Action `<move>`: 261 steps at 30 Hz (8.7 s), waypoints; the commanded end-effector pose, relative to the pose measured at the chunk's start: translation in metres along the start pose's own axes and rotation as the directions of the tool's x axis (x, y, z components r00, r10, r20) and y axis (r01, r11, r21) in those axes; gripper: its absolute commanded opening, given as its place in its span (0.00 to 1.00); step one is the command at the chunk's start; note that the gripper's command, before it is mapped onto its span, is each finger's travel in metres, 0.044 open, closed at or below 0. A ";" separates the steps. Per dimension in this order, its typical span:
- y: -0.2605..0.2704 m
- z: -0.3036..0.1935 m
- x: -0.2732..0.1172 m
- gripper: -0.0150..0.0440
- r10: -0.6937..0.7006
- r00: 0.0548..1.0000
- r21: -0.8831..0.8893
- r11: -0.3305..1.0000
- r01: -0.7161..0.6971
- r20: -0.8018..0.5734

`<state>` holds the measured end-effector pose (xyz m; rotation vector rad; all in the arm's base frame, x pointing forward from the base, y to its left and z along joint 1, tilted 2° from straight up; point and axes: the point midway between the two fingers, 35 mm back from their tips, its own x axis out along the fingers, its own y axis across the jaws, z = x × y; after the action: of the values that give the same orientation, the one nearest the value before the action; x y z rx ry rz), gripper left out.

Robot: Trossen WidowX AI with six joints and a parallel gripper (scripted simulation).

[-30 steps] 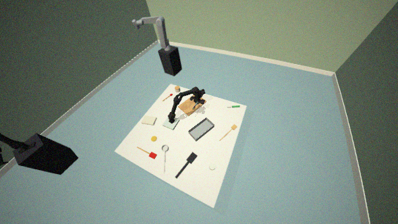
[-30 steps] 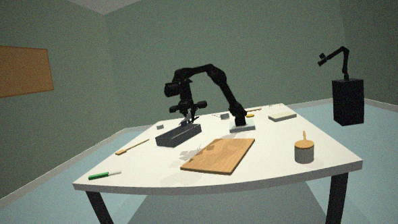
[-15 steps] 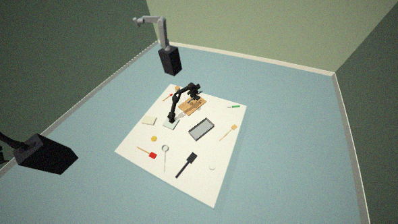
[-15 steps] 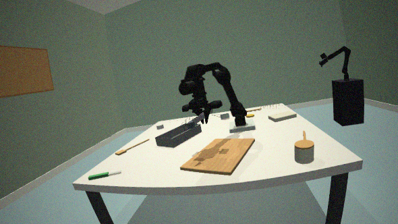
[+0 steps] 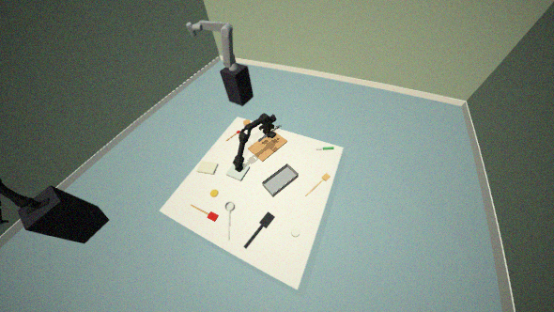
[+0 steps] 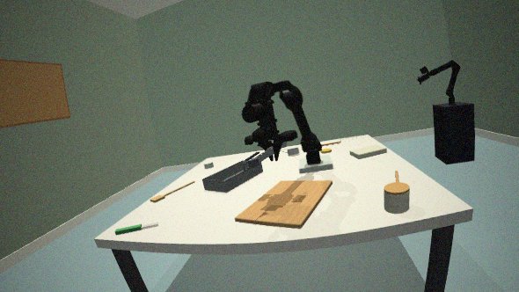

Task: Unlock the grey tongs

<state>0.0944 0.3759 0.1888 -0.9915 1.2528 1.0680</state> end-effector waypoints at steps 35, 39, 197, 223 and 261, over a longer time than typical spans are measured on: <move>0.000 0.023 0.013 0.00 -0.006 0.882 0.009 1.000 0.002 0.470; 0.000 0.023 0.013 0.00 -0.006 0.855 0.009 1.000 0.002 0.519; 0.000 0.016 0.009 0.00 -0.005 0.972 0.008 1.000 0.003 0.234; 0.000 0.000 0.000 0.00 -0.004 1.000 0.006 1.000 0.004 0.000; 0.000 0.007 0.056 0.00 -0.004 1.000 0.006 1.000 0.004 0.000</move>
<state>0.0959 0.3860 0.1409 -0.9864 1.2520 1.0669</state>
